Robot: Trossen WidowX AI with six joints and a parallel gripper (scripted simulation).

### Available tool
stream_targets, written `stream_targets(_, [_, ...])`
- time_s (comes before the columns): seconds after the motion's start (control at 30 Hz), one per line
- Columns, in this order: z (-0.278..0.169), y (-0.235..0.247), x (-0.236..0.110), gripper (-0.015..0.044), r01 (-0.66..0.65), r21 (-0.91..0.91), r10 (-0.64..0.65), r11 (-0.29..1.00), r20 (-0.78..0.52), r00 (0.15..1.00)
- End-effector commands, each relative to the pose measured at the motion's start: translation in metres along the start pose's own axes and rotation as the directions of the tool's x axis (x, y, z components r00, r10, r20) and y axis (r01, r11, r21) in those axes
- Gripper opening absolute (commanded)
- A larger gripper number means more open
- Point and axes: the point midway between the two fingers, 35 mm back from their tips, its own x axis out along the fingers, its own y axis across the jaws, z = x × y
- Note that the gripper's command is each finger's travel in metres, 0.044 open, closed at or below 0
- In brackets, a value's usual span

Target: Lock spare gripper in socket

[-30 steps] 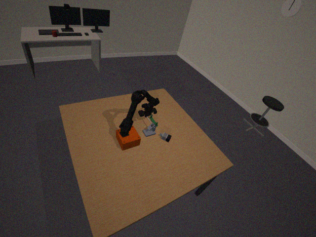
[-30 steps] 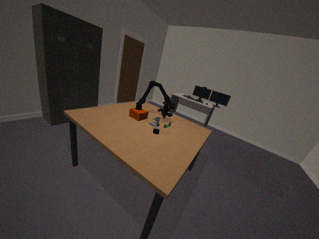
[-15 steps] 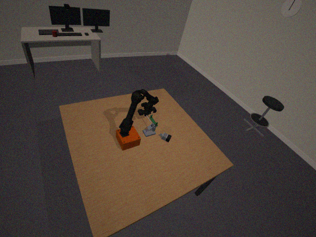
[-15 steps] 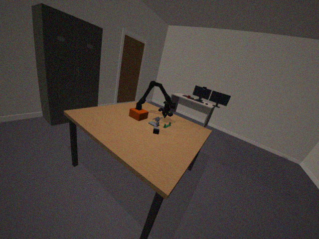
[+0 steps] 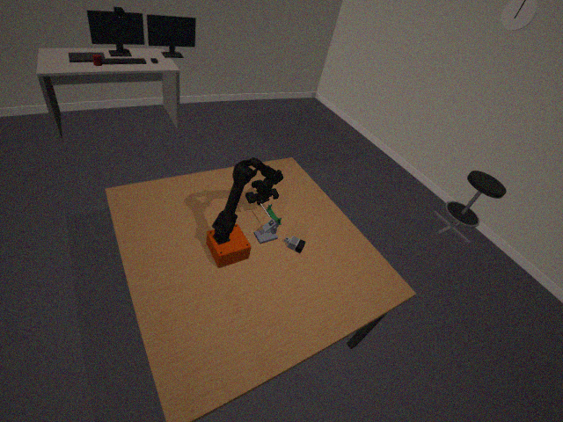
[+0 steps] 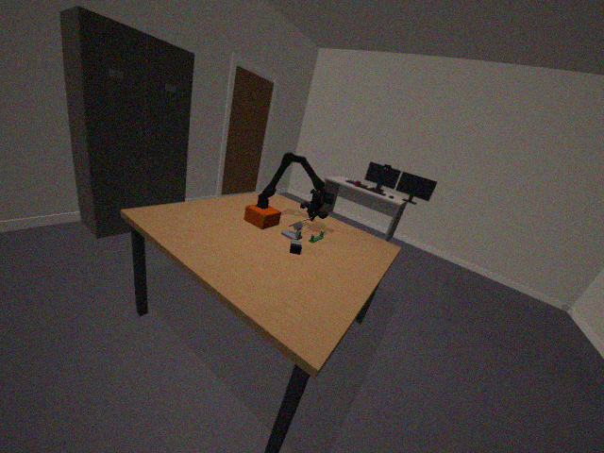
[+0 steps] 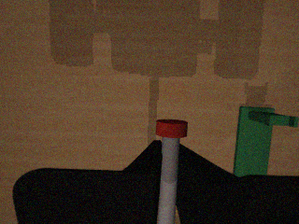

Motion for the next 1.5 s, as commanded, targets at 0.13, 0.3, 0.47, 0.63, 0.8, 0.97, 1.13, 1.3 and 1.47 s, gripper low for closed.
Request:
stream_targets(0.13, [0.000, 0.000, -0.002, 0.0000, -0.001, 0.000, 0.001, 1.000, -0.001, 1.000])
stream_targets(0.3, [0.002, -0.002, -0.003, 0.0000, -0.001, 0.001, 0.001, 1.000, -0.001, 1.000])
stream_targets(0.47, [0.010, -0.015, -0.005, 0.0000, 0.000, 0.001, 0.000, 1.000, 0.000, 1.000])
stream_targets(0.63, [0.018, -0.028, -0.006, 0.0000, 0.002, 0.002, -0.002, 1.000, 0.001, 1.000])
stream_targets(0.8, [0.027, -0.042, -0.007, 0.0000, 0.004, 0.003, -0.004, 1.000, 0.002, 1.000])
stream_targets(0.97, [0.035, -0.054, -0.008, 0.0000, 0.005, 0.003, -0.005, 1.000, 0.003, 1.000])
stream_targets(1.13, [0.043, -0.066, -0.008, 0.0000, 0.007, 0.004, -0.007, 1.000, 0.004, 1.000])
stream_targets(1.3, [0.051, -0.078, -0.008, 0.0000, 0.008, 0.005, -0.008, 1.000, 0.005, 1.000])
stream_targets(1.47, [0.058, -0.089, -0.007, 0.0000, 0.009, 0.006, -0.009, 1.000, 0.005, 1.000])
